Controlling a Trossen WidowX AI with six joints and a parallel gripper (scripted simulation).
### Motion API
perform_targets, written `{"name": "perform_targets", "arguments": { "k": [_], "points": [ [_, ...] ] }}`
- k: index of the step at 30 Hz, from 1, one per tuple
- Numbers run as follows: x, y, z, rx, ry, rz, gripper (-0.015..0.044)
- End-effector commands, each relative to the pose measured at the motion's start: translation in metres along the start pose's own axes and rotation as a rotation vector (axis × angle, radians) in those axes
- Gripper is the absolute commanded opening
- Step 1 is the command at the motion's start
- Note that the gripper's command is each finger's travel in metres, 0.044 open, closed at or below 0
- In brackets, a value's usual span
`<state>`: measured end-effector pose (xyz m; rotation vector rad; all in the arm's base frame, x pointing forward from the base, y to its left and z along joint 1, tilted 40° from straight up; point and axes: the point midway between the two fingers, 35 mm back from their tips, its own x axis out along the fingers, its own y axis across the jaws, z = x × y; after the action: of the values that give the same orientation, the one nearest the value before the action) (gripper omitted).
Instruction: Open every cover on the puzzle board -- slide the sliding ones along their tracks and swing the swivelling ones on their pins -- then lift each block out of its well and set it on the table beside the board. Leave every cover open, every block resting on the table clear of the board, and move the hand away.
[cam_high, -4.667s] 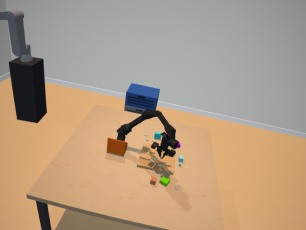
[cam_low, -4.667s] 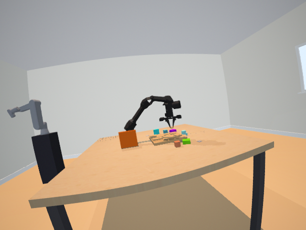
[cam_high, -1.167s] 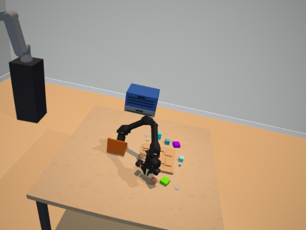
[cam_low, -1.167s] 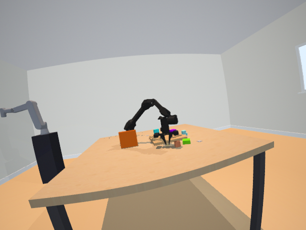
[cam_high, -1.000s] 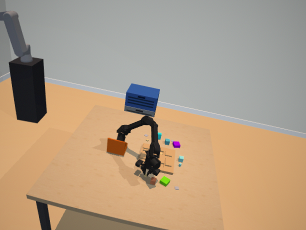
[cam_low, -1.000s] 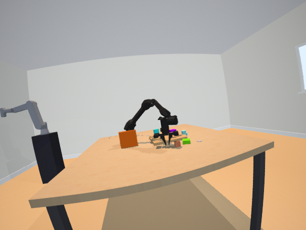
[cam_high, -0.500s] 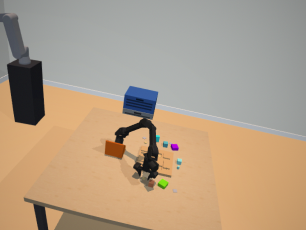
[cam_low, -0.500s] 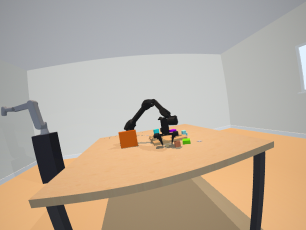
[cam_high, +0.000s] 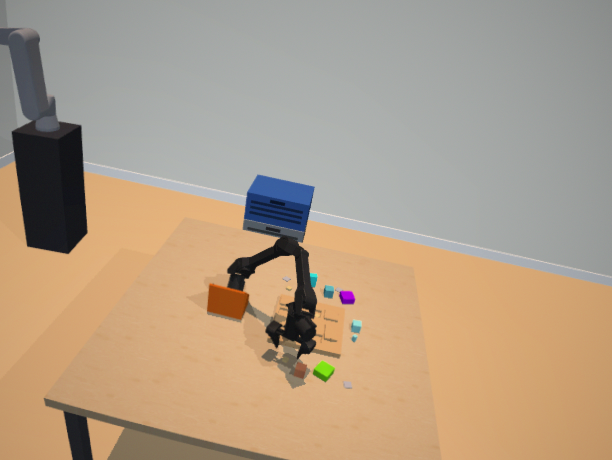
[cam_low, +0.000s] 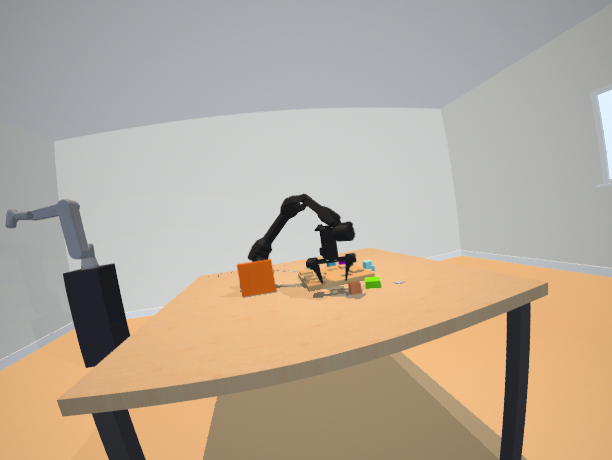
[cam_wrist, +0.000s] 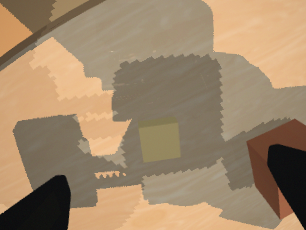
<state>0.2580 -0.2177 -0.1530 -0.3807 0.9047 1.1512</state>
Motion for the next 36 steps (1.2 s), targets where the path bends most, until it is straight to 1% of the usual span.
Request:
{"name": "perform_targets", "arguments": {
  "k": [1,9,12,15,29,36],
  "points": [
    [-0.015,0.0,0.0,-0.005,0.004,0.002,0.044],
    [-0.04,0.002,0.0,-0.003,0.002,0.004,0.044],
    [-0.043,0.002,0.001,-0.003,0.002,0.004,0.044],
    [-0.044,-0.001,0.009,0.01,0.005,0.003,0.0361],
    [-0.051,-0.018,0.089,0.127,0.022,-0.008,0.0],
    [-0.052,-0.02,0.131,0.184,0.023,-0.011,0.0]
  ]
}}
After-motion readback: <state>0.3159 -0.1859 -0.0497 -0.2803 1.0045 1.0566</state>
